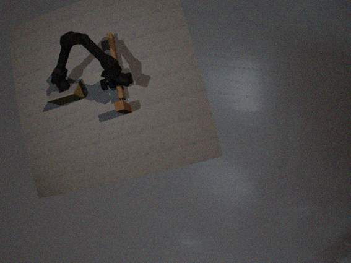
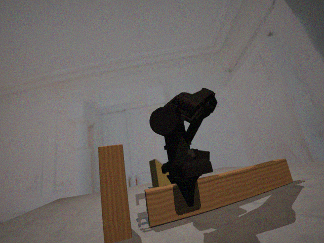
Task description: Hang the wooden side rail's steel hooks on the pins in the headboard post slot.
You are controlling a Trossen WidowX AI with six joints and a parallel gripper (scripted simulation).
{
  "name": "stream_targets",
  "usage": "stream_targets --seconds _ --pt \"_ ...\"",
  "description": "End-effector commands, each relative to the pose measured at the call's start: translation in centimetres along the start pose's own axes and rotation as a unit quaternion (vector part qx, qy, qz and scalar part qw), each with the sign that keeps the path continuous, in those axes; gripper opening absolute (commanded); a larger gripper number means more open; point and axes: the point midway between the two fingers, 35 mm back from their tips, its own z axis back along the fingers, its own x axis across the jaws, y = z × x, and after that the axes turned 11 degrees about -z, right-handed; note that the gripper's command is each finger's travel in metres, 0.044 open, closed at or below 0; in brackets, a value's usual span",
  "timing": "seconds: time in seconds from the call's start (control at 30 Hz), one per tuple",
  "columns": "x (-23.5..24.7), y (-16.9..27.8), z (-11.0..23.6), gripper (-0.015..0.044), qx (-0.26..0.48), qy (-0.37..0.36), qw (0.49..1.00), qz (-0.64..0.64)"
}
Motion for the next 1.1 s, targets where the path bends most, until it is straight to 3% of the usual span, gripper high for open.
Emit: stream_targets --seconds 0.0,1.07 --pt "-0.4 0.06 0.78 0.0 0.001 0.01 1.0 0.004" --pt "-0.39 0.06 1.32 0.0 0.001 0.01 1.0 0.004"
